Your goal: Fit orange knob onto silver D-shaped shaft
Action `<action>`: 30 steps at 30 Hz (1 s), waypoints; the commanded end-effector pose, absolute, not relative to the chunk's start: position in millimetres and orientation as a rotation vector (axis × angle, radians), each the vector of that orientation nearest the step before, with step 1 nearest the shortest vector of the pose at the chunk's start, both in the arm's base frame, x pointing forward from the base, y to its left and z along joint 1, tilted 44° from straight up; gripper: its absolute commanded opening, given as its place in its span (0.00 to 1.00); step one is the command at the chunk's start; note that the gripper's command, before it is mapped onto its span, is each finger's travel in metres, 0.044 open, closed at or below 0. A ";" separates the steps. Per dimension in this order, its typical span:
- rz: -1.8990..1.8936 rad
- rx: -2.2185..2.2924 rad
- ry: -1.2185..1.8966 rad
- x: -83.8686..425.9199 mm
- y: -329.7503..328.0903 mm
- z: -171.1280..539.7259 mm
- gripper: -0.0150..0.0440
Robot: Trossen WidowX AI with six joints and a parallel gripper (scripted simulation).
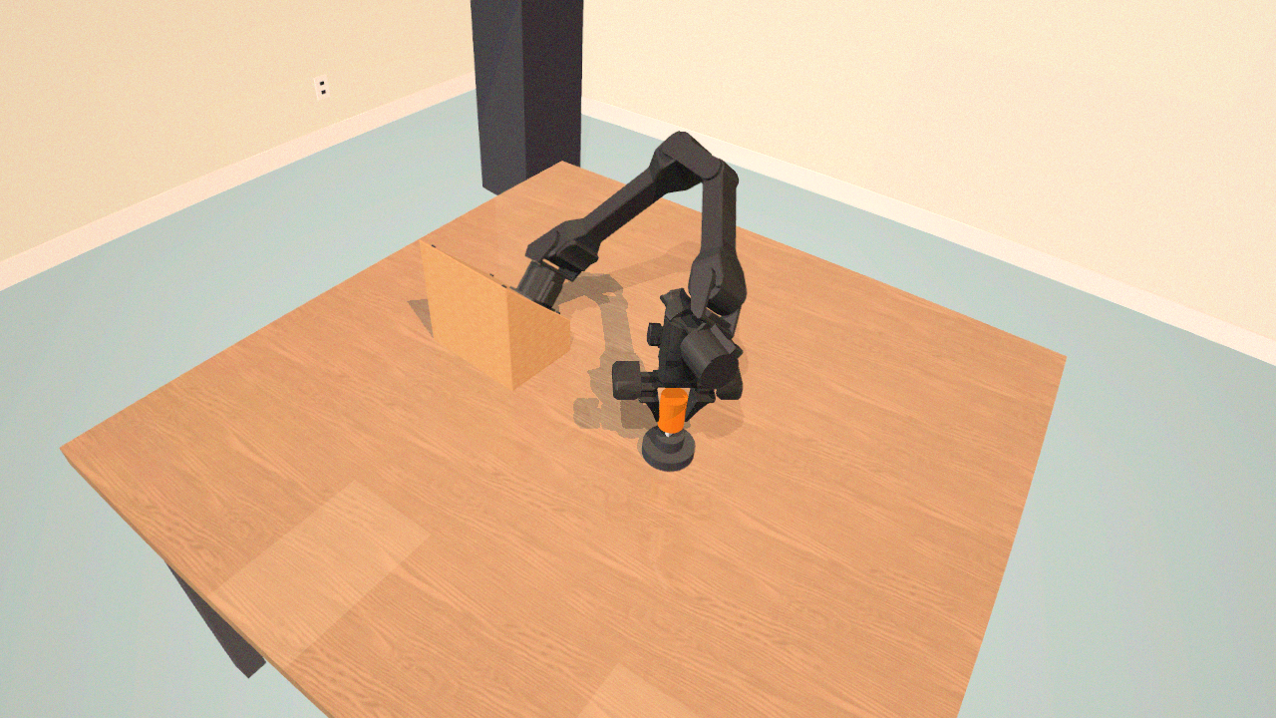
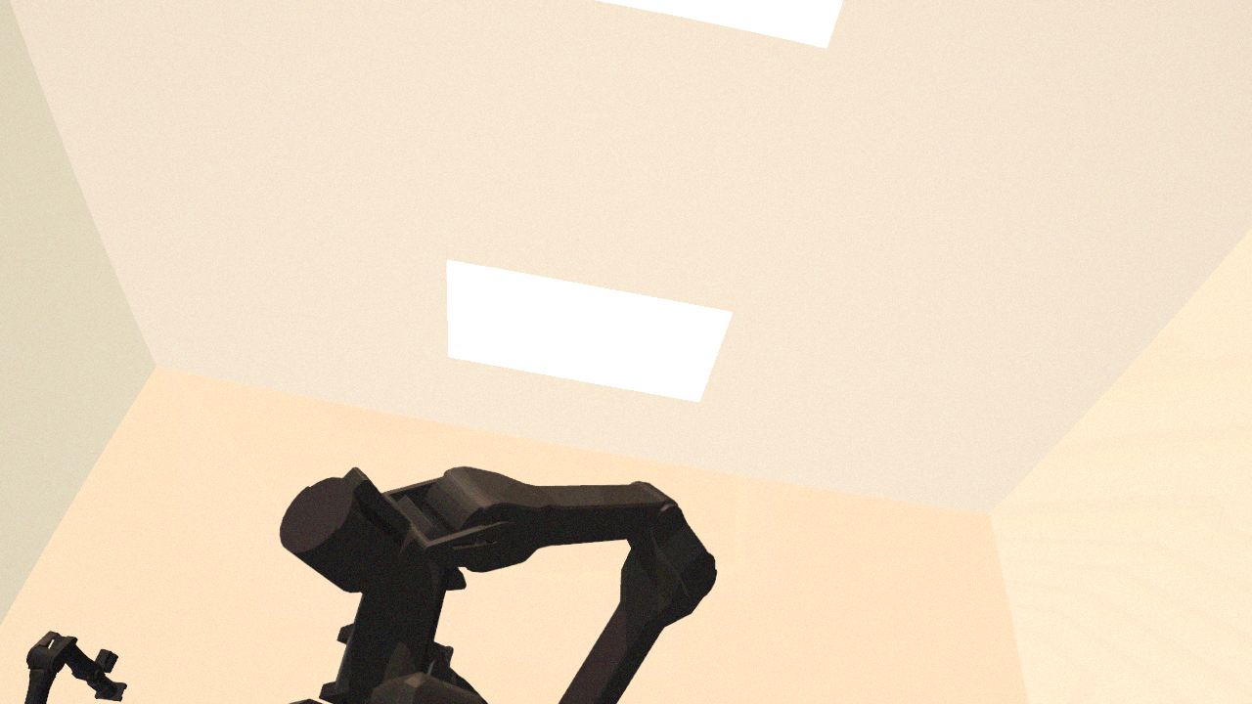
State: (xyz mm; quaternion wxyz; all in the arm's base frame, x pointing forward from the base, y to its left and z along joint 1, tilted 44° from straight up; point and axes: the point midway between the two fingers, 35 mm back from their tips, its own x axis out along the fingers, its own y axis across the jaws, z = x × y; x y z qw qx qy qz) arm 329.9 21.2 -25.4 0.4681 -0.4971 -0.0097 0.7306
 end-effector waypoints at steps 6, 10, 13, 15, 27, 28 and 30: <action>1.804 -1.289 -0.104 331.8 21.2 -27.8 0.25; 1.804 -1.289 -0.104 330.7 23.0 -29.1 0.25; 1.804 -1.289 -0.104 330.8 22.6 -28.7 0.25; 1.804 -1.289 -0.104 330.8 22.6 -28.7 0.25; 1.770 -1.160 0.058 331.6 19.2 -24.6 0.25; 1.756 -1.115 0.113 331.8 19.2 -24.8 0.25; 1.727 -1.029 0.214 332.2 19.2 -25.1 0.25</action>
